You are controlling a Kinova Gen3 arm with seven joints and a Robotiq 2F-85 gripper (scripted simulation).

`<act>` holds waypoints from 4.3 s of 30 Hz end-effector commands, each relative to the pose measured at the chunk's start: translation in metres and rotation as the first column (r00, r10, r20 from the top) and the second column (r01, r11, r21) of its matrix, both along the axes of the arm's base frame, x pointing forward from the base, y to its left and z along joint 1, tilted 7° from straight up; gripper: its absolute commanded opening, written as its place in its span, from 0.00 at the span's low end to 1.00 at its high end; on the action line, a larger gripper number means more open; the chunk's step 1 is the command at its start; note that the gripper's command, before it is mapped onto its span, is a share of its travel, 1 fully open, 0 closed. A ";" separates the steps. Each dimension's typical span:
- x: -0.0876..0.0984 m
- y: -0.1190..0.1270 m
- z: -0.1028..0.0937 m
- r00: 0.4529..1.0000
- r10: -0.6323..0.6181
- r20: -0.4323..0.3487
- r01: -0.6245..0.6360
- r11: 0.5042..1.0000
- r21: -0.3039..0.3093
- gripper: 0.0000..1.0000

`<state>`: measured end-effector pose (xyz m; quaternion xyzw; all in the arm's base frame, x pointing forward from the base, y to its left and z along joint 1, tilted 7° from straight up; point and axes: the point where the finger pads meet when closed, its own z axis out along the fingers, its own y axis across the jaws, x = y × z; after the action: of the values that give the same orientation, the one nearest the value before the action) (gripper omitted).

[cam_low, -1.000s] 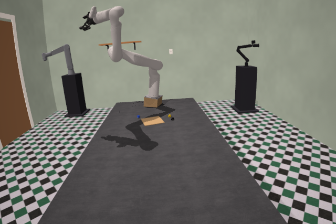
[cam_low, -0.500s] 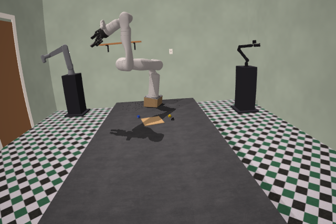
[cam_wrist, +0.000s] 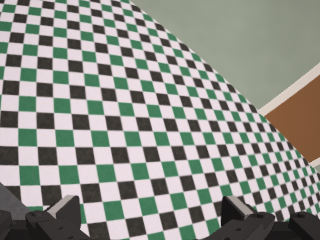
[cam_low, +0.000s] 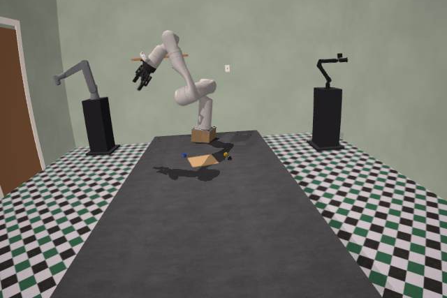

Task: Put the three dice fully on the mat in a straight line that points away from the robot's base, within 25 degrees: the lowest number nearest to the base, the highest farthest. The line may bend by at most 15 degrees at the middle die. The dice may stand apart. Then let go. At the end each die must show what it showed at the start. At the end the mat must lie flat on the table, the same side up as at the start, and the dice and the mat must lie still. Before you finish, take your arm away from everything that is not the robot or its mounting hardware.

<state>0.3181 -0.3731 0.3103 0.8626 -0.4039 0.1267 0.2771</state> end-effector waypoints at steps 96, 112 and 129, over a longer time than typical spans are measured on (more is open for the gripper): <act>-0.038 0.315 -0.344 0.990 0.126 0.063 -0.136 0.731 0.669 1.00; -0.038 0.315 -0.346 0.990 0.126 0.063 -0.136 0.731 0.669 1.00; -0.038 0.315 -0.346 0.990 0.126 0.063 -0.136 0.731 0.669 1.00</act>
<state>0.2803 -0.0577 -0.0356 0.9298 -0.3624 -0.0026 -0.0642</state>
